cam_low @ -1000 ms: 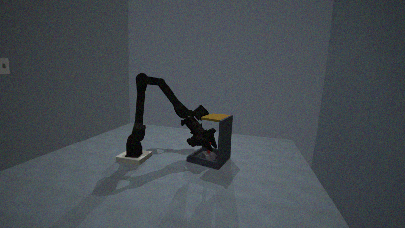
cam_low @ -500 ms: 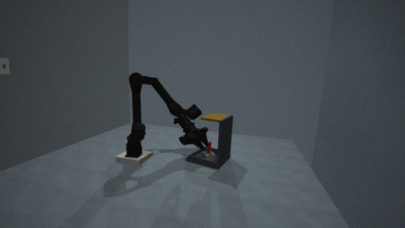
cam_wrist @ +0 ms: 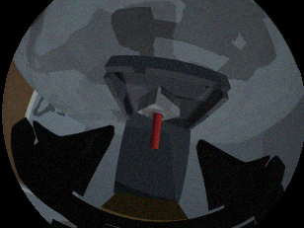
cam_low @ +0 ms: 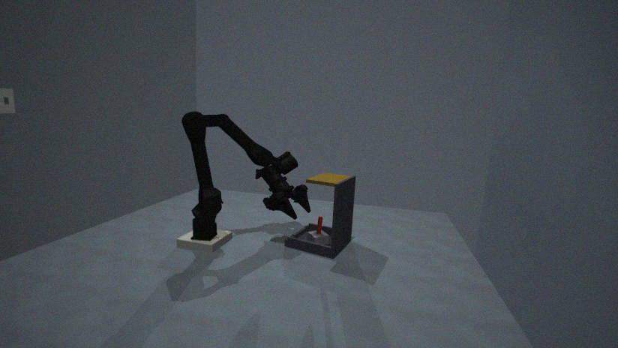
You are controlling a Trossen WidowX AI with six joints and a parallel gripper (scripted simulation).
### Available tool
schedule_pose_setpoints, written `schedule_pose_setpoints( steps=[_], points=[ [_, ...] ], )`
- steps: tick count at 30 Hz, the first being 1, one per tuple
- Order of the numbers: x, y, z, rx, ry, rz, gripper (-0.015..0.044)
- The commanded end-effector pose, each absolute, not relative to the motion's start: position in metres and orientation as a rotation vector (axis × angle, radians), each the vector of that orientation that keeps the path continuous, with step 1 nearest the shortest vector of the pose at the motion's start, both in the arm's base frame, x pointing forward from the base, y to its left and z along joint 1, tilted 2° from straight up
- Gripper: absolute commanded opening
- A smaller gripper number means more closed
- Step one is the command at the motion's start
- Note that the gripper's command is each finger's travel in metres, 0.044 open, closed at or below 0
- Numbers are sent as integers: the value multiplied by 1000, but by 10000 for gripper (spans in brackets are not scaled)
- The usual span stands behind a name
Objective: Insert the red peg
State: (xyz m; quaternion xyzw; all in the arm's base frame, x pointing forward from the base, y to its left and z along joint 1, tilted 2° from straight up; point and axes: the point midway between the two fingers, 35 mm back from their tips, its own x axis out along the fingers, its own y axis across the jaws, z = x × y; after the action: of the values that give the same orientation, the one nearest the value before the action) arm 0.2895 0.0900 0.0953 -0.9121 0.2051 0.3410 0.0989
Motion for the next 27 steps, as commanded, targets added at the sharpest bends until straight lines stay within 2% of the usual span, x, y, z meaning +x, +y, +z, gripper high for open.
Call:
schedule_pose_setpoints(
  steps=[1, 11, 27],
  points=[
    [284, 94, 111, -2695, 606, 990, 440],
    [257, 97, 149, -2698, 605, 987, 440],
    [256, 97, 150, -2698, 605, 987, 440]
  ],
)
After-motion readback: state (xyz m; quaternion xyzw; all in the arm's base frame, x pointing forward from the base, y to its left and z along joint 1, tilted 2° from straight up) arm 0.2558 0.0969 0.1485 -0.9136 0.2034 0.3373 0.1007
